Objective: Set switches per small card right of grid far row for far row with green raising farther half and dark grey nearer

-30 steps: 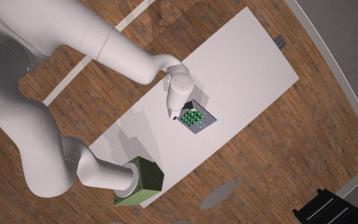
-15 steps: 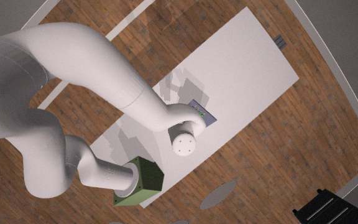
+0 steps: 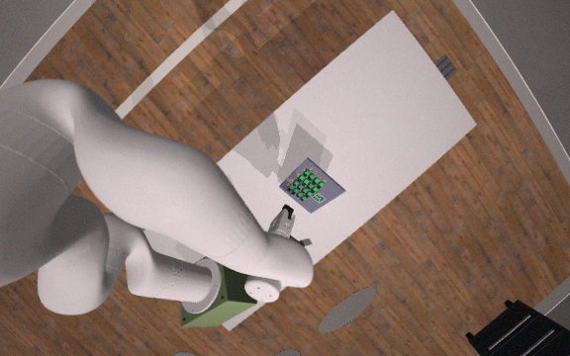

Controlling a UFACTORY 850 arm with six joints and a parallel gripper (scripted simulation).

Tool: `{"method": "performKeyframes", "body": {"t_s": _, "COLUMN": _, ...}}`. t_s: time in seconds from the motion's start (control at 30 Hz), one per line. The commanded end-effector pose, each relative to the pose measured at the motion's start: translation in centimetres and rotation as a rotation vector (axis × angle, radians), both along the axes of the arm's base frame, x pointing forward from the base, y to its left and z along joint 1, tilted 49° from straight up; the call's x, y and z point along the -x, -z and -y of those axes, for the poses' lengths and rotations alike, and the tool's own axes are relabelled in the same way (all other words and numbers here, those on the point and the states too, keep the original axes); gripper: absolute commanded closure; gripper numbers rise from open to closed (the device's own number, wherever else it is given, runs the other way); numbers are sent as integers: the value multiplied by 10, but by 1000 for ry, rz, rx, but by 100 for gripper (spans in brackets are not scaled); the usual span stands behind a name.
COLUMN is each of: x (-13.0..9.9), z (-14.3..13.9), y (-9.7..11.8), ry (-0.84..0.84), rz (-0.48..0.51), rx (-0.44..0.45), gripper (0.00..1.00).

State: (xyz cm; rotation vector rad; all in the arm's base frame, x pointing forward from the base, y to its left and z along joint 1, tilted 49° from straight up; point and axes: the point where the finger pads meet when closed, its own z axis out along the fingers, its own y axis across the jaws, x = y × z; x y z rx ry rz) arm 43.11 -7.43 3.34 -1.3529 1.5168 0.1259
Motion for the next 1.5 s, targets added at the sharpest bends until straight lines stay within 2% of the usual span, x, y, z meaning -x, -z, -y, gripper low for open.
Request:
{"method": "performKeyframes", "body": {"t_s": 0.0, "x": 3, "z": 11, "y": 7, "ry": 93, "rz": 9, "rx": 0, "gripper": 100}}
{"method": "performKeyframes", "body": {"t_s": 0.2, "x": 7, "z": 20, "y": 14, "ry": 155, "rz": 2, "rx": 4, "gripper": 100}}
{"method": "performKeyframes", "body": {"t_s": 0.53, "x": 3, "z": 17, "y": 16, "ry": 156, "rz": 2, "rx": 4, "gripper": 100}}
{"method": "performKeyframes", "body": {"t_s": 1.03, "x": -51, "z": -26, "y": 51, "ry": 156, "rz": 2, "rx": 4, "gripper": 100}}
{"method": "performKeyframes", "body": {"t_s": 1.47, "x": -63, "z": -35, "y": 58, "ry": 156, "rz": 2, "rx": 4, "gripper": 100}}
